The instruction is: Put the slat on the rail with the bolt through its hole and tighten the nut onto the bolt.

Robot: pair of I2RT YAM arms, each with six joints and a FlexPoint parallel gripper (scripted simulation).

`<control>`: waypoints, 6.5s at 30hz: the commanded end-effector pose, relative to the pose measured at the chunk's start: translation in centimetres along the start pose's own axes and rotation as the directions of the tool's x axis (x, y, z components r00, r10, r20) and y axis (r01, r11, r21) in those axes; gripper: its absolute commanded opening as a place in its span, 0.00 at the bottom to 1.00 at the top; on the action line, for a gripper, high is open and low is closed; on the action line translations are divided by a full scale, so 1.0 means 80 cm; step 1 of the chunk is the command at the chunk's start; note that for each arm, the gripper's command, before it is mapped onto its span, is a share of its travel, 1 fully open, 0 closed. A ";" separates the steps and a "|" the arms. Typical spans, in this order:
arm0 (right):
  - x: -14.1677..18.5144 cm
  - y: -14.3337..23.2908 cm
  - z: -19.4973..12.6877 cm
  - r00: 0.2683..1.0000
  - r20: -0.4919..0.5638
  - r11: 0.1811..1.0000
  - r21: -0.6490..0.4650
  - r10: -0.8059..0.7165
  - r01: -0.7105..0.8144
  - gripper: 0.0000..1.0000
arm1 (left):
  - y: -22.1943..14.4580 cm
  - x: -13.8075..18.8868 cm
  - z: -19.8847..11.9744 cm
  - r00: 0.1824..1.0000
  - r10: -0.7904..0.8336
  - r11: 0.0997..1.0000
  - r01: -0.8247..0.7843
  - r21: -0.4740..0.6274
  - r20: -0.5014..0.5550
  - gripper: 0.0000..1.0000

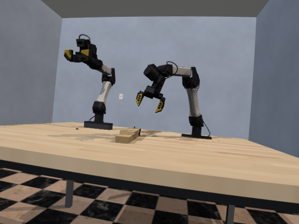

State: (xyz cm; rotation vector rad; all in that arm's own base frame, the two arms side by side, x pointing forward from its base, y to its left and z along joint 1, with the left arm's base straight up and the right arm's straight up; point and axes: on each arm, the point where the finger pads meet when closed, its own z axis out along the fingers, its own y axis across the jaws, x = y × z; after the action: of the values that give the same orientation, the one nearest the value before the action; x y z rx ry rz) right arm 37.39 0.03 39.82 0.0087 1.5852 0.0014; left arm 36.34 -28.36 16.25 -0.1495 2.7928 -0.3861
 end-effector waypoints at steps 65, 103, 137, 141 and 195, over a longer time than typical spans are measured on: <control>-0.008 0.000 0.001 1.000 0.022 1.000 -0.005 -0.006 0.006 1.00 | 0.256 -0.155 -0.359 0.283 0.283 0.957 -0.142 -0.252 0.916 1.00; 0.113 -0.024 0.015 0.915 -0.249 0.947 0.122 0.318 -0.296 1.00 | 0.253 -0.155 -0.362 0.283 0.280 0.958 -0.145 -0.247 0.917 1.00; 0.287 -0.060 -0.029 0.466 -0.340 0.569 0.603 0.817 -0.559 1.00 | 0.253 -0.155 -0.362 0.283 0.280 0.958 -0.145 -0.247 0.917 1.00; 0.298 -0.062 -0.034 0.429 -0.325 0.531 0.638 0.842 -0.558 1.00 | 0.253 -0.155 -0.362 0.283 0.280 0.958 -0.145 -0.247 0.917 1.00; 0.471 -0.069 -0.234 0.000 0.524 -0.524 0.852 0.852 0.016 1.00 | 0.253 -0.155 -0.362 0.283 0.280 0.958 -0.145 -0.247 0.917 1.00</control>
State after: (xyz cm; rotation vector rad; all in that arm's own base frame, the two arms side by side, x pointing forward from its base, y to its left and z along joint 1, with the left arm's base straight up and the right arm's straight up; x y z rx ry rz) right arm 19.36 -5.42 2.84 2.6981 1.5849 0.0159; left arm 37.46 0.18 40.08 -0.0120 1.5760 0.0066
